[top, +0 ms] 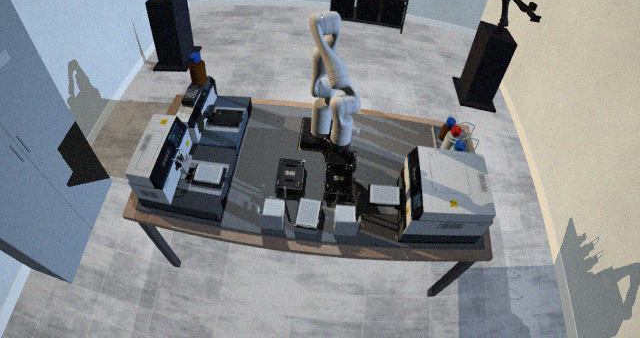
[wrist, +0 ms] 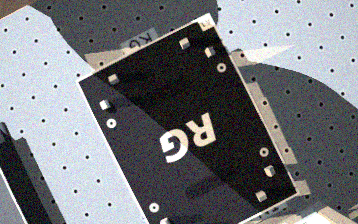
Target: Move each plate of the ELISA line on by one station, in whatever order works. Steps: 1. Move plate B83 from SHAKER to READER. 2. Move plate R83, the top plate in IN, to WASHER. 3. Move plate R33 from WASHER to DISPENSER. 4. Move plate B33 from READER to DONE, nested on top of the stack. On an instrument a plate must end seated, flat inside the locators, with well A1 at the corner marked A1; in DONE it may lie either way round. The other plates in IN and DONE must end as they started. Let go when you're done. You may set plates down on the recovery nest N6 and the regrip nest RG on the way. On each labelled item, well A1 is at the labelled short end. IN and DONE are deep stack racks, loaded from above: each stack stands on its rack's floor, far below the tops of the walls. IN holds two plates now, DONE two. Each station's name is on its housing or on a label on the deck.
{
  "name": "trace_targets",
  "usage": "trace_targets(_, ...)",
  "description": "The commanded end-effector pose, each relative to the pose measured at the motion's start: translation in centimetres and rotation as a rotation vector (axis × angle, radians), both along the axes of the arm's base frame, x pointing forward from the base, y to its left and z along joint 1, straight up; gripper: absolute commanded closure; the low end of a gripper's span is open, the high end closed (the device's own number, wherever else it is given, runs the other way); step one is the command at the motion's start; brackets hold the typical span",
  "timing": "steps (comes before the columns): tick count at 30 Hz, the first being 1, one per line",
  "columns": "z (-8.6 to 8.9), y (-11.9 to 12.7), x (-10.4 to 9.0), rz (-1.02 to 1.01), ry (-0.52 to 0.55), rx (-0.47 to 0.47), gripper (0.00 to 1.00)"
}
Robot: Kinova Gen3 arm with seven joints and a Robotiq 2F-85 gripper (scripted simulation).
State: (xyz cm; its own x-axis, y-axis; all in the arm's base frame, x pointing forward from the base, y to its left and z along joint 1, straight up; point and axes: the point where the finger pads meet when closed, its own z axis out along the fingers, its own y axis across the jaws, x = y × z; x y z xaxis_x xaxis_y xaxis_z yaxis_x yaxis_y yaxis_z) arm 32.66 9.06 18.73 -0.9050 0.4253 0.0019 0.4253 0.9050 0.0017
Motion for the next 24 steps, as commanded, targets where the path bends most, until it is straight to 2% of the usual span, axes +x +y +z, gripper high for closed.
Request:
trace_targets(1,0.0,1.1,0.4,-0.111,-0.001,-0.002,0.00)
trace_targets(4,0.0,2.1,0.7,-0.214,-0.001,-0.002,0.00)
trace_targets(14,0.0,4.5,1.5,-0.214,-0.001,-0.002,0.00)
trace_targets(20,0.0,6.4,2.0,-0.437,0.000,-0.002,0.00)
trace_targets(24,0.0,7.7,2.4,-0.437,0.000,-0.002,0.00)
